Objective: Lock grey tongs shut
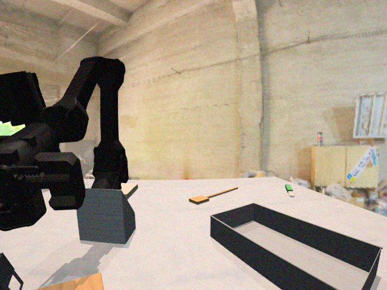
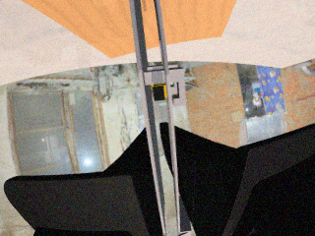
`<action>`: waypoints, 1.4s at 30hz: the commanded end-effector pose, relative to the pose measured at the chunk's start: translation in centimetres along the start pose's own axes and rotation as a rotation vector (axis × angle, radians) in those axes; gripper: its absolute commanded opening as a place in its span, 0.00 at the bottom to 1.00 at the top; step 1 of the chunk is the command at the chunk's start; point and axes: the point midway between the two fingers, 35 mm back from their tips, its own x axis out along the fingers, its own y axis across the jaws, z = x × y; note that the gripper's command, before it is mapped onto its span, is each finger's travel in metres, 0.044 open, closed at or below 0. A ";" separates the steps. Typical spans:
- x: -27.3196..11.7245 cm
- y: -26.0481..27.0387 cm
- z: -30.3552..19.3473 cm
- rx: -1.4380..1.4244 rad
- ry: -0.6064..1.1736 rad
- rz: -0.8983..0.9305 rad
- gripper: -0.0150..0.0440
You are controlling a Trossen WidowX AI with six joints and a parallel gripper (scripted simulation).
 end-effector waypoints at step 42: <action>-0.3 0.0 -0.7 -0.002 0.028 -0.001 0.00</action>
